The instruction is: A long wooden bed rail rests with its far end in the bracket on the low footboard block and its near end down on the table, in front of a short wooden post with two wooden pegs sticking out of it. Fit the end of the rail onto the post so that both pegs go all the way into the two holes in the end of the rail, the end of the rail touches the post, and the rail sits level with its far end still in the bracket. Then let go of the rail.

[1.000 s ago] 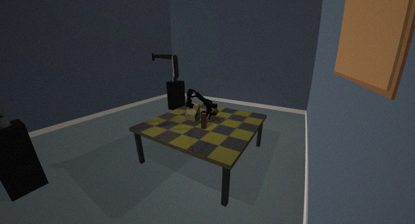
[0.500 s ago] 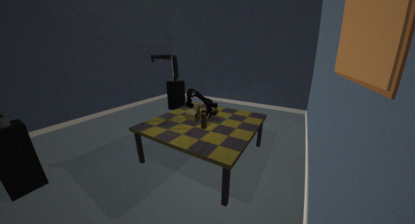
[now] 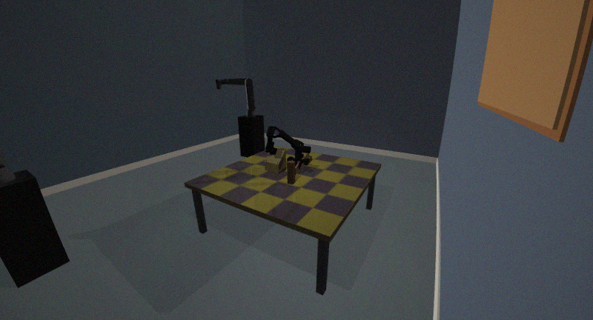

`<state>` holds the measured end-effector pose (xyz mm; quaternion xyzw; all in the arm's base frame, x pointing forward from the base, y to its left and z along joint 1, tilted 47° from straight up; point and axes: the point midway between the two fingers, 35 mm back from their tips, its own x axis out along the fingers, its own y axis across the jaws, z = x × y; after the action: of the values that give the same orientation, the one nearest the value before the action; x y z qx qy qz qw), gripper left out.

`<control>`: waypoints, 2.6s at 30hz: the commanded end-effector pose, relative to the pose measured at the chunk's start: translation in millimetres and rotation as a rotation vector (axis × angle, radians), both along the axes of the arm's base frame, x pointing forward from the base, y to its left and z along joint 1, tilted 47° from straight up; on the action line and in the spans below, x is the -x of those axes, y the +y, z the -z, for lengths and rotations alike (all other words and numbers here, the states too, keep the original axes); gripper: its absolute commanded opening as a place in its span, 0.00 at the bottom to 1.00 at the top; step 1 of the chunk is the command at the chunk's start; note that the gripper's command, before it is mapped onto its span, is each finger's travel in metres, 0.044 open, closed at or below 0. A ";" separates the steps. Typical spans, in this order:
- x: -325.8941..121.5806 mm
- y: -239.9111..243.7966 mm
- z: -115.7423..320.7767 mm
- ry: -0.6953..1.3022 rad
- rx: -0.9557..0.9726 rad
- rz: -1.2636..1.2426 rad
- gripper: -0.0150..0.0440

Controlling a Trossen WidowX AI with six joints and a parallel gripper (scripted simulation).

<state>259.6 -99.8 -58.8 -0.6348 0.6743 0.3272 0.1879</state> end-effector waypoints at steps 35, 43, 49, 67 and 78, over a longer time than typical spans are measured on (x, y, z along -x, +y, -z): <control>-4.6 12.5 -9.5 -0.011 -0.013 -0.006 0.25; -3.3 9.9 -7.4 -0.011 -0.013 -0.006 0.25; -2.9 11.1 -8.6 -0.011 -0.013 -0.006 0.25; -2.3 11.7 -9.2 -0.011 -0.013 -0.006 0.25; -2.0 10.4 -8.1 -0.011 -0.013 -0.006 0.25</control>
<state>261.1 -89.6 -50.8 -0.6367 0.6704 0.3282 0.1936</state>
